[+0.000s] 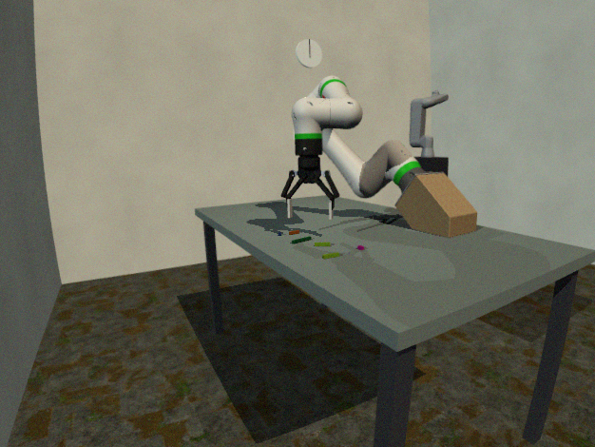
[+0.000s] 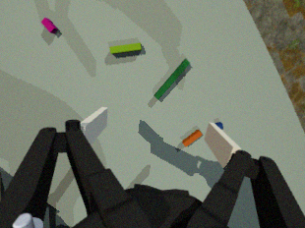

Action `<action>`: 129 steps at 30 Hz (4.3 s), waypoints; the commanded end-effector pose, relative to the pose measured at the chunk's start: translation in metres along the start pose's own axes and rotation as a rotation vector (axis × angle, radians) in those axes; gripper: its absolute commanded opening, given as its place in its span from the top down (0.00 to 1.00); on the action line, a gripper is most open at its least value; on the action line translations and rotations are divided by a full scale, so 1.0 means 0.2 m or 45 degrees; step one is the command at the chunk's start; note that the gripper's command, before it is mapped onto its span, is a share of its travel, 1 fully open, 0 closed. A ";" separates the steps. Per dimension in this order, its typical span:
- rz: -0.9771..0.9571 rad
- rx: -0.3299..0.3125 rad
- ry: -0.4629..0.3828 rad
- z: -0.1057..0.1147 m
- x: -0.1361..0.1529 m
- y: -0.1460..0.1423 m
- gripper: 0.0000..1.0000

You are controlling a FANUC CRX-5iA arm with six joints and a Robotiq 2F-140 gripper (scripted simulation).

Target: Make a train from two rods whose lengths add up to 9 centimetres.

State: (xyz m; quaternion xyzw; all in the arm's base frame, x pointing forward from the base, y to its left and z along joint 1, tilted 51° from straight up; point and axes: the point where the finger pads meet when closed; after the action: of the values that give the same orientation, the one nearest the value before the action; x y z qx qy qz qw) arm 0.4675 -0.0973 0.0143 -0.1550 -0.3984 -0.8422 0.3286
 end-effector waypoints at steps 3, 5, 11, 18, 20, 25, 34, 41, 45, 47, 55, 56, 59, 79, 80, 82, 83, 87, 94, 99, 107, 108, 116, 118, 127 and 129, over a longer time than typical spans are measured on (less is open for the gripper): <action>0.000 0.000 0.000 0.00 0.00 0.00 0.00; 0.000 0.000 0.000 0.00 0.00 0.00 0.00; 0.000 0.000 0.000 0.00 0.00 0.00 0.00; 0.000 0.000 0.000 0.00 0.00 0.00 0.00; 0.000 0.000 0.000 0.00 0.00 0.00 0.00; 0.000 0.000 0.000 0.00 0.00 0.00 0.00; 0.000 0.000 0.000 0.00 0.00 0.00 0.00; 0.000 0.000 0.000 0.00 0.00 0.00 0.00; 0.000 0.000 0.000 0.00 0.00 0.00 0.00; 0.000 0.000 0.000 0.00 0.00 0.00 0.00; 0.000 0.000 0.000 0.00 0.00 0.00 0.00; 0.000 0.000 0.000 0.00 0.00 0.00 0.00; 0.000 0.000 0.000 0.00 0.00 0.00 0.00; 0.005 0.000 0.000 0.00 0.00 0.00 0.00; 0.036 0.000 0.001 0.00 -0.03 -0.01 0.00; 0.211 -0.001 0.002 0.01 -0.16 -0.07 0.00; 0.250 -0.001 0.002 0.02 -0.19 -0.08 0.00; 0.440 -0.001 0.002 0.02 -0.32 -0.16 0.00; 0.796 -0.001 0.002 0.01 -0.57 -0.32 0.00; 0.996 0.000 0.001 0.00 -0.70 -0.42 0.00; 1.001 0.000 0.001 0.00 -0.71 -0.42 0.00; 1.001 0.000 0.001 0.00 -0.71 -0.42 0.00; 1.001 0.000 0.001 0.00 -0.71 -0.42 0.00; 1.001 0.000 0.001 0.00 -0.71 -0.42 0.00; 1.001 0.000 0.001 0.00 -0.71 -0.42 0.00; 1.001 0.000 0.001 0.00 -0.71 -0.42 0.00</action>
State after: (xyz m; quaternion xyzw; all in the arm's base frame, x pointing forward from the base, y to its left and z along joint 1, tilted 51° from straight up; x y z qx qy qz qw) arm 0.5137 0.0027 -0.1077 -0.2957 -0.3086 -0.6522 0.6260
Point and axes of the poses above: the point where the finger pads meet when closed, its own z axis back along the fingers, its own y axis across the jaws, x = y × z
